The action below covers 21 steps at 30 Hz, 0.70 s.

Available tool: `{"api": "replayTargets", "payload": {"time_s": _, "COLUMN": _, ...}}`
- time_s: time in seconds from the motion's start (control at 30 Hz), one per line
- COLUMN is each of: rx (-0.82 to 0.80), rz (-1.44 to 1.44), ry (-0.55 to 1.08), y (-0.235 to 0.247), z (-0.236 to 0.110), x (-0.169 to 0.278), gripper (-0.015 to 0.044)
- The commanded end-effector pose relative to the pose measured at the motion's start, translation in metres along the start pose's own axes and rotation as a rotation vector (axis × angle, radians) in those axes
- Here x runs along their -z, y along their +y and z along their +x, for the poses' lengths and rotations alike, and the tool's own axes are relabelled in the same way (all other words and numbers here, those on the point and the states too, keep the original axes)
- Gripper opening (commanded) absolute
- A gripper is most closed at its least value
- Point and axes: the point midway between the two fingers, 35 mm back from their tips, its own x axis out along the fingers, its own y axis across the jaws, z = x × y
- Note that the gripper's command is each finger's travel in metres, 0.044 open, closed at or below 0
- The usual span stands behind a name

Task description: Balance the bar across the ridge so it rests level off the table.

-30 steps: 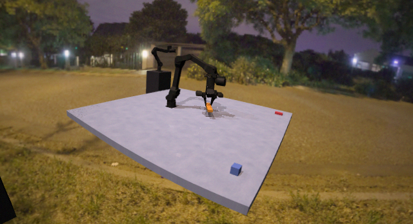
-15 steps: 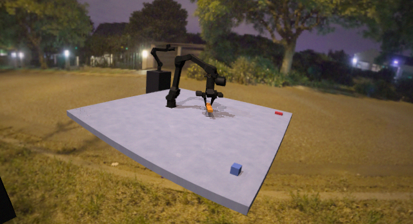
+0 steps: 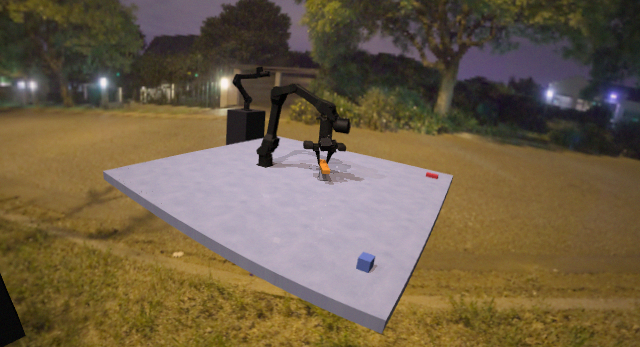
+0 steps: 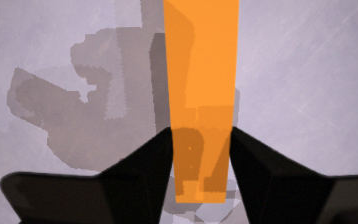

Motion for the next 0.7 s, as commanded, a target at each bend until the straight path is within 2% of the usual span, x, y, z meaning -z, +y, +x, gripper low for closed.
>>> {"api": "replayTargets", "payload": {"time_s": 0.0, "rx": 0.002, "rz": 0.006, "ry": 0.005, "y": -0.0008, "z": 0.0025, "x": 0.0009, "gripper": 0.0000}}
{"api": "replayTargets", "payload": {"time_s": 0.67, "rx": 0.002, "rz": 0.006, "ry": 0.005, "y": -0.0010, "z": 0.0042, "x": 0.0013, "gripper": 0.0000}}
